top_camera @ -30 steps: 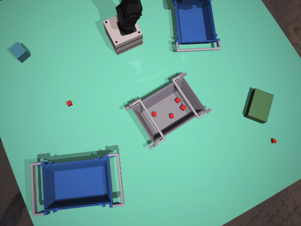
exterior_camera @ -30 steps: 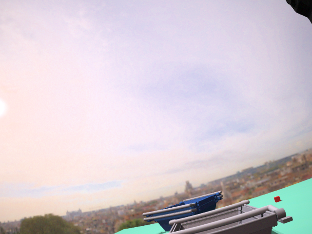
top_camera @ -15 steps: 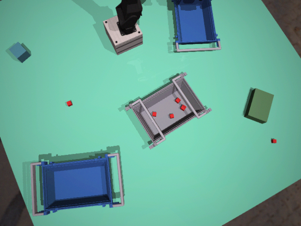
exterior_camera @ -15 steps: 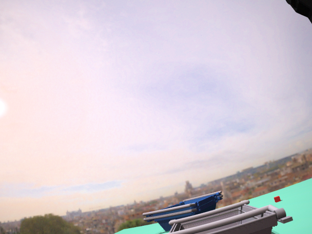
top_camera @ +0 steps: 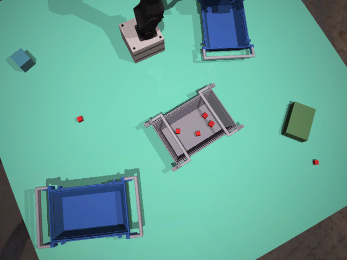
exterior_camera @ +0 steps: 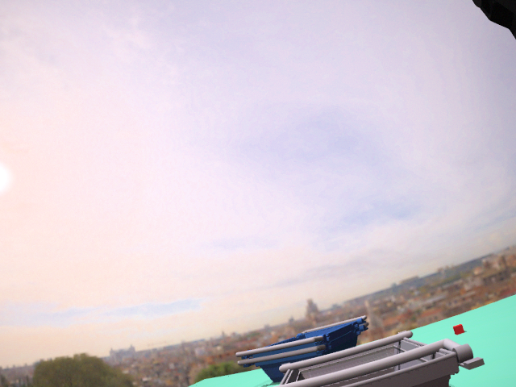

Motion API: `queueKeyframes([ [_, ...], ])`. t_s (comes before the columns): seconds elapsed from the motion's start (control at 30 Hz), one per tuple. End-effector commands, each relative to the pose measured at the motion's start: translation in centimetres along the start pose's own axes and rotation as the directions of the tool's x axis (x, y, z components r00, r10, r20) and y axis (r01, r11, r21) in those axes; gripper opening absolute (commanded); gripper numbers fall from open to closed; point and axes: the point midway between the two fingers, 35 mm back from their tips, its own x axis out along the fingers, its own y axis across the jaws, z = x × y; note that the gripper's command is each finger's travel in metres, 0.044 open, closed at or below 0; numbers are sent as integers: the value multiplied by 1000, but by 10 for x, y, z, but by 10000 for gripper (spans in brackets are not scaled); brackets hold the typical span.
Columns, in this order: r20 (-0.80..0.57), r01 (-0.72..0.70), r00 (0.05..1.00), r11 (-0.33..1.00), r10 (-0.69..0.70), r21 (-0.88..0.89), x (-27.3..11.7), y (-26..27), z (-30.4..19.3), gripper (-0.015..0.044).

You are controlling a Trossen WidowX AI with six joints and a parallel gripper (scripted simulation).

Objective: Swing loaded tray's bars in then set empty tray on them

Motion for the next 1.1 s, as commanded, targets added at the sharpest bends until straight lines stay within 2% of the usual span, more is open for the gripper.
queueKeyframes([
  [0.0, 0, 2, 1000, 1000, -2, 0, 0, 0, 0, 0],
  [0.47, 0, 2, 1000, 1000, -2, 0, 0, 0, 0, 0],
  [0.73, 0, 1, 1000, 1000, -1, 0, -5, -1, 0, 210],
  [1.0, 0, 0, 1000, 1000, 0, 0, -74, 2, 0, 420],
  [1.03, -2, -12, 1000, 1000, 12, 15, -42, 1, 0, 440],
  [1.07, -2, -11, 1000, 998, 11, 61, -40, 1, 0, 440],
])
